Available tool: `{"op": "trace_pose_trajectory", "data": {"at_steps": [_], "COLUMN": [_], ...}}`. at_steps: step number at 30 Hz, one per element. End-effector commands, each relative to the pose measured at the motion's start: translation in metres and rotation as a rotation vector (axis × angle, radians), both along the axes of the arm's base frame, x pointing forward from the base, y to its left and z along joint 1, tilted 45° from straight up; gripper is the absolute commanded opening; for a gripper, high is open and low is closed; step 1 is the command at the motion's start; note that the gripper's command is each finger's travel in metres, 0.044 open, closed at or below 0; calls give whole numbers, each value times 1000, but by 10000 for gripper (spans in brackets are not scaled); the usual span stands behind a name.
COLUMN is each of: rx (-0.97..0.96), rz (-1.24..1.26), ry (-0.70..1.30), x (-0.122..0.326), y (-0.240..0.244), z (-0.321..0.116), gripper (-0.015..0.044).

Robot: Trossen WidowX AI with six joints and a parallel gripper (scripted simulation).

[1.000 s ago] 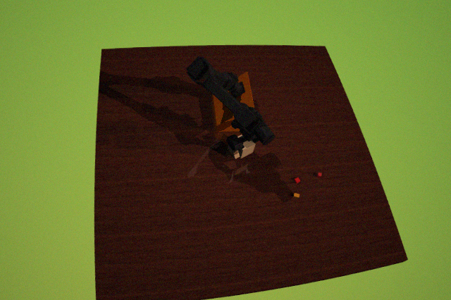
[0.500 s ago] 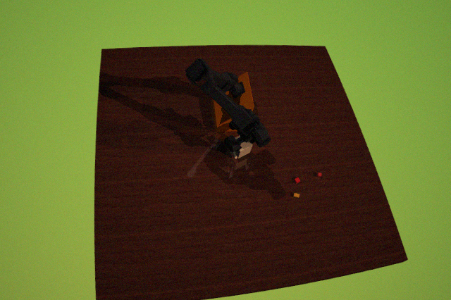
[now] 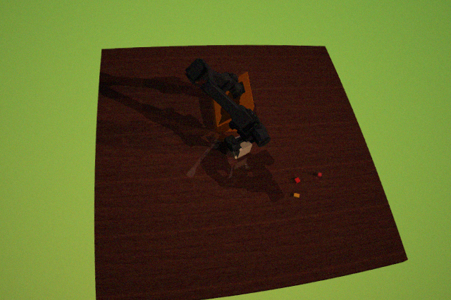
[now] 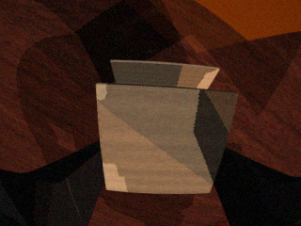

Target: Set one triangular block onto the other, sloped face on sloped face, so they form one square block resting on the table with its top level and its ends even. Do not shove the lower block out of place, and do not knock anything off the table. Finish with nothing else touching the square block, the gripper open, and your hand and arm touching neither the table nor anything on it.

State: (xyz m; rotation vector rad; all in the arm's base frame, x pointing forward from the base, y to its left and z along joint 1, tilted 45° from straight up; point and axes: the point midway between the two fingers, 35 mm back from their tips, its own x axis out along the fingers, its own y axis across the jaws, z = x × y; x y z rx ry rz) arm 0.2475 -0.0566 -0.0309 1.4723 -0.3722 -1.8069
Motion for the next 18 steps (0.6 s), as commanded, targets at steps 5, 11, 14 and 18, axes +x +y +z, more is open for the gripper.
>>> {"op": "trace_pose_trajectory", "data": {"at_steps": [5,11,14,18], "rx": [-5,-5,-5,-5], "rz": [-1,-1,-1,-1], "ry": [-8,-8,-8,-8], "x": [1,0,-1,-2], "y": [-1,-3,-4,-6], "z": [1,-1,-2,-4], "gripper": [0,0,0,0]}}
